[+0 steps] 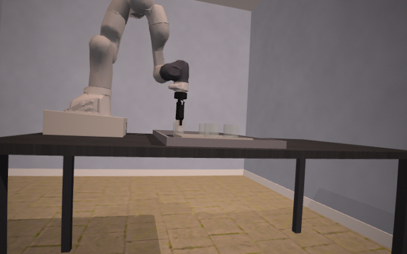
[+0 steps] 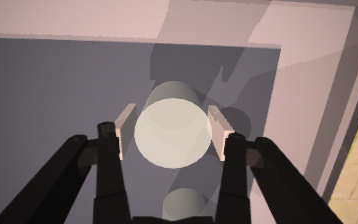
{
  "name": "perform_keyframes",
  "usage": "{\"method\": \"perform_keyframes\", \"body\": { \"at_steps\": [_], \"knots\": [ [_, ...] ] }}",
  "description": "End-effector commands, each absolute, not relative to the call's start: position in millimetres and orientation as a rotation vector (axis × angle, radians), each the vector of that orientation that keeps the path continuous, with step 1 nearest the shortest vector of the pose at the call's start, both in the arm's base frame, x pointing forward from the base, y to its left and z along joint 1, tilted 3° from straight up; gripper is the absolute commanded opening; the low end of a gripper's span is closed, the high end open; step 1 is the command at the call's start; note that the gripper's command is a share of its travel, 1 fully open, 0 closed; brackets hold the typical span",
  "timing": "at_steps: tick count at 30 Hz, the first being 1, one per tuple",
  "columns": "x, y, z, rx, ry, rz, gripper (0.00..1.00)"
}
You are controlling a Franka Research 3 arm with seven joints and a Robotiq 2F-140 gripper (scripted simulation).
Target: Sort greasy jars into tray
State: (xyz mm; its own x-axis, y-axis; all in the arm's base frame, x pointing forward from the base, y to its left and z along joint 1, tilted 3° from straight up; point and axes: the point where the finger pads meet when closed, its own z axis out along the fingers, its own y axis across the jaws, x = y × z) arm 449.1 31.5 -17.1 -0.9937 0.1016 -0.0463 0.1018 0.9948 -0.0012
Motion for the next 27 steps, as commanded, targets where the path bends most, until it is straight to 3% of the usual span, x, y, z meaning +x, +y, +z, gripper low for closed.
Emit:
{"method": "perform_keyframes", "body": {
  "at_steps": [1,27],
  "knots": [
    [450.2,31.5,-17.5,0.165,3.088,-0.005,0.53],
    [450.2,31.5,-17.5,0.165,3.088,-0.005,0.47]
  ]
}}
